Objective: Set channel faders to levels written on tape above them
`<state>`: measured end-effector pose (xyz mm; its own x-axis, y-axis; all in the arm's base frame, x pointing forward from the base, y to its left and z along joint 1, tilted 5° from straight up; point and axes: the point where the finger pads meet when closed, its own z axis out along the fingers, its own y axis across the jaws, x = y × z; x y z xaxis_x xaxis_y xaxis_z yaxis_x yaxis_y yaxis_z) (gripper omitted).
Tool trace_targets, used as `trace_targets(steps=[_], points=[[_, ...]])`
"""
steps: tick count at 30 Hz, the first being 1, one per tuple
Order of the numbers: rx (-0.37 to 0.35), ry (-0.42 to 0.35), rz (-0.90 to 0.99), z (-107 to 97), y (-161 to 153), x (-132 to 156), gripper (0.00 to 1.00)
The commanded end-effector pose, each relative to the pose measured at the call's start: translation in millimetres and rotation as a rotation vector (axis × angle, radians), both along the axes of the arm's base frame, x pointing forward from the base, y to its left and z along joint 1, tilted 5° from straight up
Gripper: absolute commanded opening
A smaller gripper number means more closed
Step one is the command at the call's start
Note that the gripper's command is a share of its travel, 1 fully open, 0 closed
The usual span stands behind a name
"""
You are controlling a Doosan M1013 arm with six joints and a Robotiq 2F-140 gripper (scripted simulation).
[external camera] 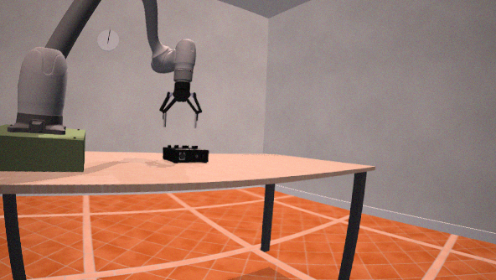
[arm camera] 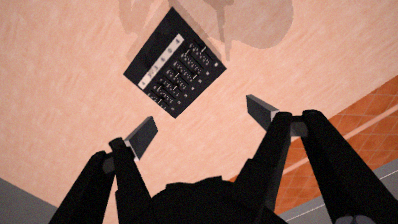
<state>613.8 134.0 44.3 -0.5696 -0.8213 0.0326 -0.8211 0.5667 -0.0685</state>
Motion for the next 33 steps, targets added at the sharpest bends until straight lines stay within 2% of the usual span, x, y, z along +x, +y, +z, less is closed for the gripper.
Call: trace_targets(steps=[1,11,33], points=[[0.030,0.018,0.277,-12.9,16.4,-2.8,1.00],[0.073,0.043,0.787,-17.1,22.7,-3.1,1.00],[0.073,0.043,0.787,-17.1,22.7,-3.1,1.00]])
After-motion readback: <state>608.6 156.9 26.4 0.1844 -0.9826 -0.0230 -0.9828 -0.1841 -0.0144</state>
